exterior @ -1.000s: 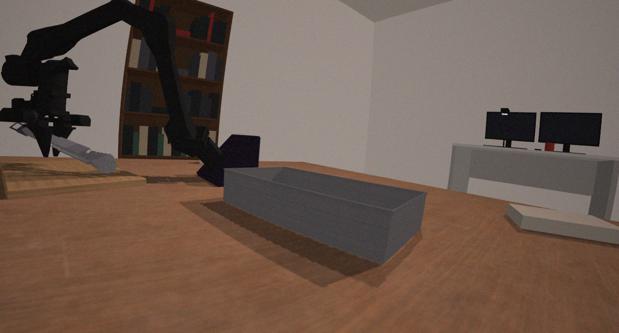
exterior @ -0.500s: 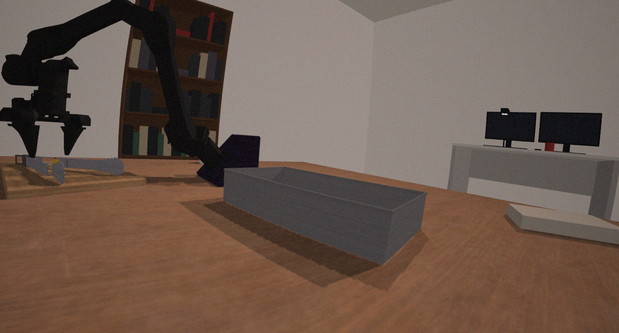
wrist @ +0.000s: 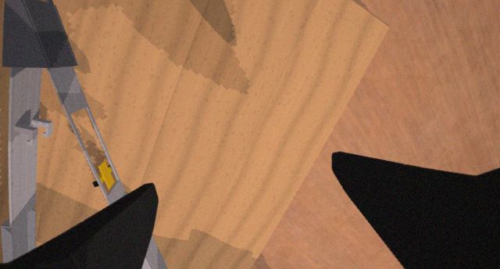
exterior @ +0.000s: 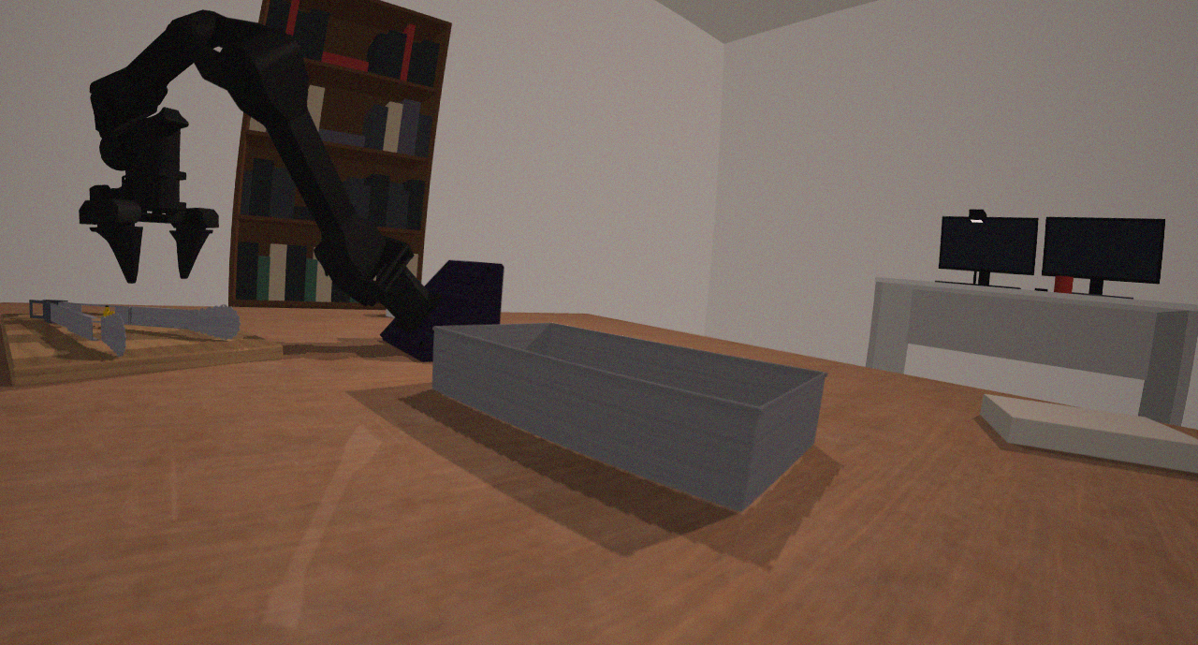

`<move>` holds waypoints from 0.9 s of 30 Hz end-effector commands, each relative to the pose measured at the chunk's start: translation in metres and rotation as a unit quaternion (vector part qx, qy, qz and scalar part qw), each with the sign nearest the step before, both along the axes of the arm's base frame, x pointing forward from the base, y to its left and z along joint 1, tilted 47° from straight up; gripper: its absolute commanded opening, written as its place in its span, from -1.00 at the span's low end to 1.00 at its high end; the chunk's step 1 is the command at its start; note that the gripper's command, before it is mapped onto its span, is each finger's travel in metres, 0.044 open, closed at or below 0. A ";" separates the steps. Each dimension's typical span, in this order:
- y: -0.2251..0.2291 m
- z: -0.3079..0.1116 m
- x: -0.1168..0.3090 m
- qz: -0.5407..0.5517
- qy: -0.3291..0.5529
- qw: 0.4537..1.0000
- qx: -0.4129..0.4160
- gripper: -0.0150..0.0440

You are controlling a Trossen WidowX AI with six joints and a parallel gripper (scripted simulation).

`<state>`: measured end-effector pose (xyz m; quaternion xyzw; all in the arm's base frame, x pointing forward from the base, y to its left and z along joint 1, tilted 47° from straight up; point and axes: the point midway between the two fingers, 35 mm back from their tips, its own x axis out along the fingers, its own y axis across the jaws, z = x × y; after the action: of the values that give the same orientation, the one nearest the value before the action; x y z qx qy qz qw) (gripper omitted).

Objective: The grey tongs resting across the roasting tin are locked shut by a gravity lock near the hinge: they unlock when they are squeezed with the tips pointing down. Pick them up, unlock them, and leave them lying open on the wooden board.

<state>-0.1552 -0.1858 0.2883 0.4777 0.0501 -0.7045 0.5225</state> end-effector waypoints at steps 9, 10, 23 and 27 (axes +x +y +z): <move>0.055 -0.005 -0.044 -0.017 -0.004 0.999 -0.047 1.00; 0.055 -0.005 -0.044 -0.017 -0.004 0.999 -0.047 1.00; 0.073 0.028 -0.031 -0.089 0.060 0.994 0.008 1.00; 0.073 0.028 -0.031 -0.089 0.060 0.994 0.008 1.00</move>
<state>-0.1884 -0.1140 0.3142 0.4424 0.0434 -0.7718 0.4547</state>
